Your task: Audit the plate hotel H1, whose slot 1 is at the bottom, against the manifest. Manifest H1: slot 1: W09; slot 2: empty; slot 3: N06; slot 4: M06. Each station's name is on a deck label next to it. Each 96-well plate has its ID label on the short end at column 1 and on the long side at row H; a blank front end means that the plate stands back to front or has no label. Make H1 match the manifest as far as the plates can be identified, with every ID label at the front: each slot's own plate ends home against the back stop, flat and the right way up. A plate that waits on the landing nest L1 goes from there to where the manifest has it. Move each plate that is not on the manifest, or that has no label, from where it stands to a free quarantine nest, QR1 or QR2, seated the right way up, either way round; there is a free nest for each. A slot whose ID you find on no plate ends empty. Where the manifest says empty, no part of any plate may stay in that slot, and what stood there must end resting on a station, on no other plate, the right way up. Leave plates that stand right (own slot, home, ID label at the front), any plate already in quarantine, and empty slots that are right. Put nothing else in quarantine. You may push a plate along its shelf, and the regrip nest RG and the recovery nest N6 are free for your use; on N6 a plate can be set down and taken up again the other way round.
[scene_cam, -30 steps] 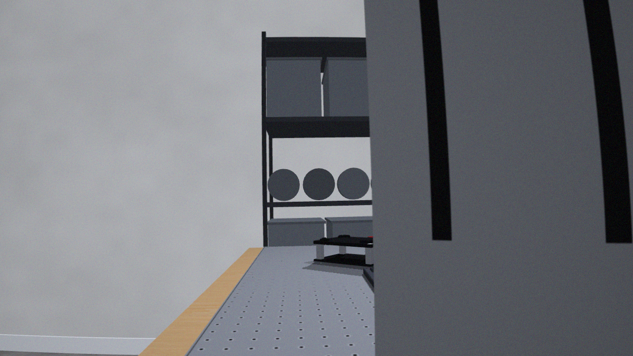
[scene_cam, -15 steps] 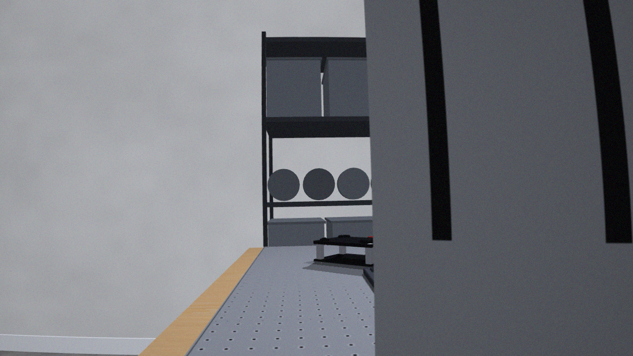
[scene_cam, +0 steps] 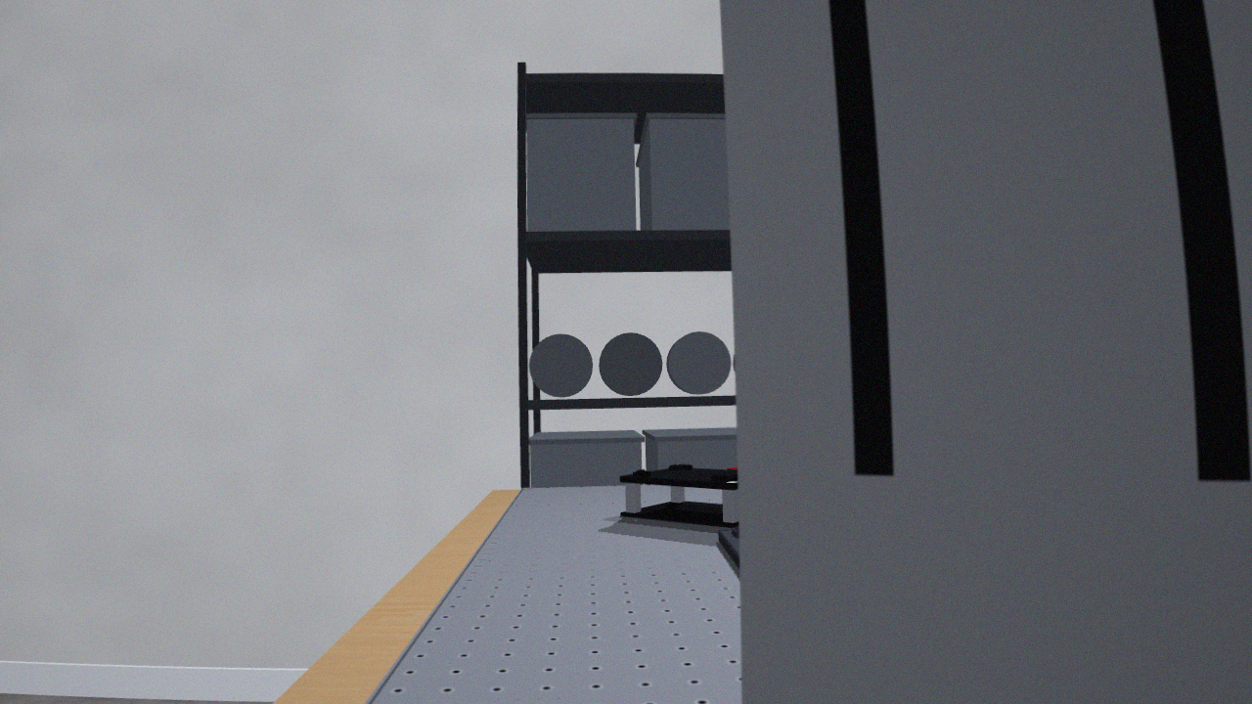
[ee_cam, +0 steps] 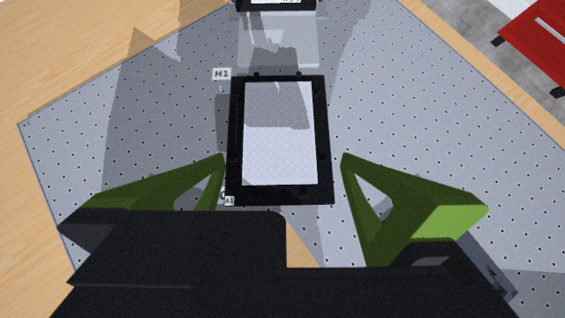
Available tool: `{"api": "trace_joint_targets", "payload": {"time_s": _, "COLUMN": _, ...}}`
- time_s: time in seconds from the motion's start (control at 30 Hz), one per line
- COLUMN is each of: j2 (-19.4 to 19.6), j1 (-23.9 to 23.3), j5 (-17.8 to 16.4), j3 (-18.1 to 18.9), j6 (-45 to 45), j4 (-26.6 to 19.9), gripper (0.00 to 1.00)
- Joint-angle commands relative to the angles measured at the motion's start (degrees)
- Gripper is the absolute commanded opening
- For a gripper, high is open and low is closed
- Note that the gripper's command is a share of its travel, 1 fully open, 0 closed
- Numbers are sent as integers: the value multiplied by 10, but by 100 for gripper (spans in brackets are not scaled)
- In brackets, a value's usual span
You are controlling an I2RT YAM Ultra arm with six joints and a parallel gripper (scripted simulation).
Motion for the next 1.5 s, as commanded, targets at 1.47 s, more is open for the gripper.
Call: {"api": "trace_joint_targets", "payload": {"time_s": 1.47, "j2": -433, "j1": 141, "j5": 110, "j3": 35, "j6": 97, "j4": -508, "gripper": 100}}
